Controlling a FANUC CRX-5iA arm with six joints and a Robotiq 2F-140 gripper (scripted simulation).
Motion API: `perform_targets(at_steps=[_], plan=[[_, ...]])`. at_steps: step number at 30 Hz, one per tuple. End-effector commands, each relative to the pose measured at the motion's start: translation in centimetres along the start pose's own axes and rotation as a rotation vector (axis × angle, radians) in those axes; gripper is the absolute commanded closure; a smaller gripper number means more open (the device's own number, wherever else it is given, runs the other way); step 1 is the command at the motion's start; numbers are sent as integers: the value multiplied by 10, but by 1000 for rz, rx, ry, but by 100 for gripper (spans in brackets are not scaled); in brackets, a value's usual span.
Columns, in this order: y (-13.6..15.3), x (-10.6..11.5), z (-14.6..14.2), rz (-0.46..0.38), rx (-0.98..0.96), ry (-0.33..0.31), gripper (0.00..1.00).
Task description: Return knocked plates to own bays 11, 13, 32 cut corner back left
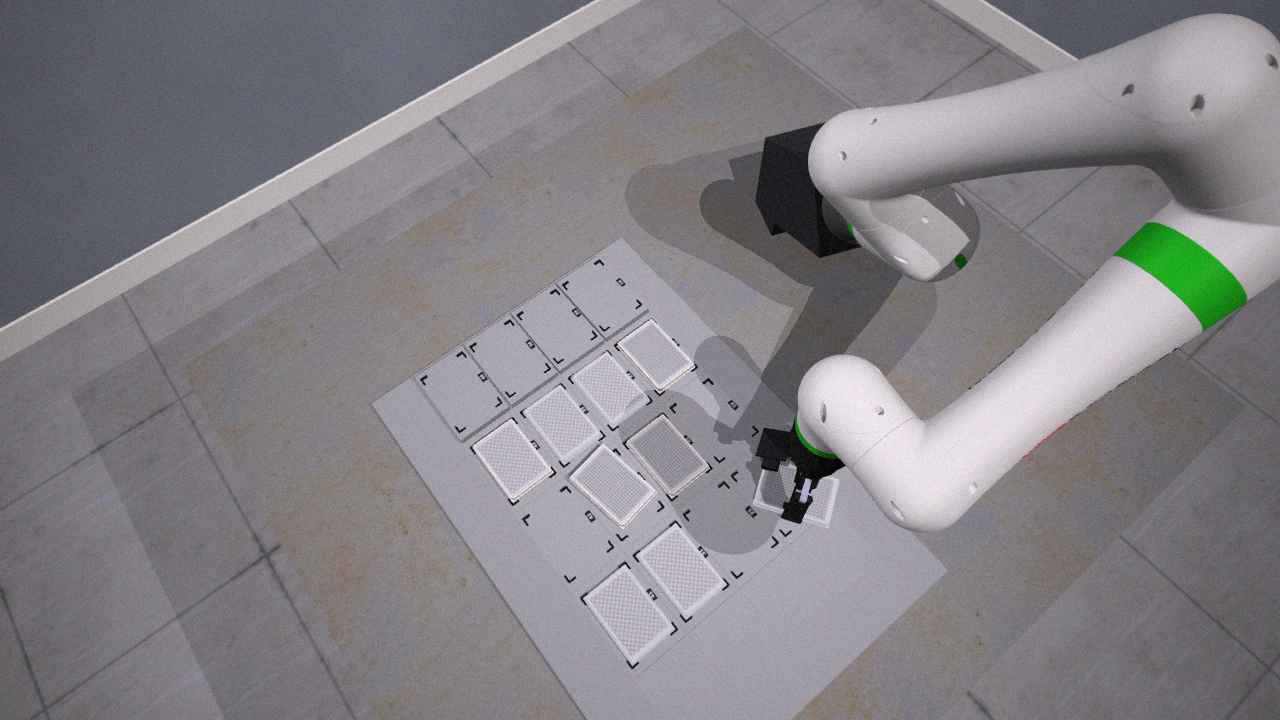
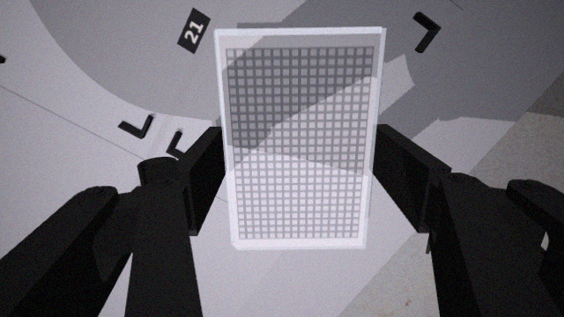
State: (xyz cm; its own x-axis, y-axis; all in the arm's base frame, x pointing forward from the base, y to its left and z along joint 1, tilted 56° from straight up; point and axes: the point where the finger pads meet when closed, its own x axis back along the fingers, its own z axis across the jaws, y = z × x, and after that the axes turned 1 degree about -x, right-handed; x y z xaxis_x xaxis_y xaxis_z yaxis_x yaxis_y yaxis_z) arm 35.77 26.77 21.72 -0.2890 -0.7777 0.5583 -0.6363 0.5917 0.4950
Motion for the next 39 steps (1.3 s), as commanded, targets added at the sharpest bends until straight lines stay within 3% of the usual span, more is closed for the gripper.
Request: perform_targets(at_steps=[1, 39], plan=[[0, 0, 0, 1, 1, -1, 39], [0, 1, 0, 1, 1, -1, 41]])
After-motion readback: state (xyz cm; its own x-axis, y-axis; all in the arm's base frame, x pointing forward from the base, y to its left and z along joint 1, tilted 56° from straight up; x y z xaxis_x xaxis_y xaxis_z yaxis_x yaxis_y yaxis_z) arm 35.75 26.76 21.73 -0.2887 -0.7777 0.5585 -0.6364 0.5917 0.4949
